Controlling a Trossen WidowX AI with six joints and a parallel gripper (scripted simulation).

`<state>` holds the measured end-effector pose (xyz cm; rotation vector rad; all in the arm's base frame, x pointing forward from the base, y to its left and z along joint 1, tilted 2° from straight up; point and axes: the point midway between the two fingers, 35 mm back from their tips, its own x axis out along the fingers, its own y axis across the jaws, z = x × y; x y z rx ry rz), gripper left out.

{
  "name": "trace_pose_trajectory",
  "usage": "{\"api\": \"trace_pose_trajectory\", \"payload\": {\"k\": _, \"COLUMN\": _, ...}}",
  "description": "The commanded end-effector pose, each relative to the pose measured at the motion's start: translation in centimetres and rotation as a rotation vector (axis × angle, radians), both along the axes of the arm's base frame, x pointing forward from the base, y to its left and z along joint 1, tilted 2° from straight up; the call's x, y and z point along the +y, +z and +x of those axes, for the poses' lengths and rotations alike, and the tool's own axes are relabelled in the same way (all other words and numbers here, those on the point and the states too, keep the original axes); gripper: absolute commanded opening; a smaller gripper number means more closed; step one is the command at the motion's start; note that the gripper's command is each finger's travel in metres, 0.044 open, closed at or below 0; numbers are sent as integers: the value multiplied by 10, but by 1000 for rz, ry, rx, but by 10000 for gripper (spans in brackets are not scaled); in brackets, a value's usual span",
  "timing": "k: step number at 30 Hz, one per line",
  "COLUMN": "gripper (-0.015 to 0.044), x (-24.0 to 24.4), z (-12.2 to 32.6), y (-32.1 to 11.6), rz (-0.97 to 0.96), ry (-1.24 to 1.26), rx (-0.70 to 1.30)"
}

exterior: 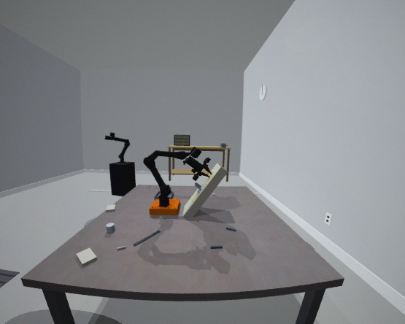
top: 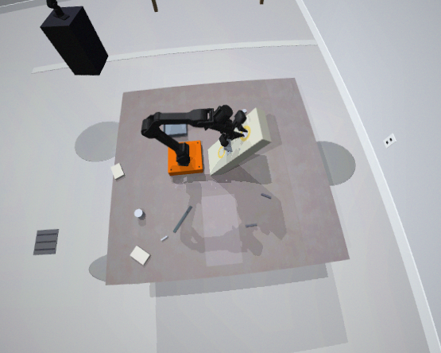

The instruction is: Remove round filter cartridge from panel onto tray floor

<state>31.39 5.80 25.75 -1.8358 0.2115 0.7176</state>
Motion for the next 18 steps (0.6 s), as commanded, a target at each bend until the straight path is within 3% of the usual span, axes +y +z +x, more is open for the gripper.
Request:
{"api": "trace_pose_trajectory", "payload": {"k": 1, "gripper": 107, "x": 0, "z": 3, "y": -3, "rz": 0, "ry": -6, "rx": 1}}
{"api": "trace_pose_trajectory", "payload": {"k": 18, "gripper": 107, "x": 1, "z": 8, "y": -6, "rz": 1, "ry": -6, "rx": 1}}
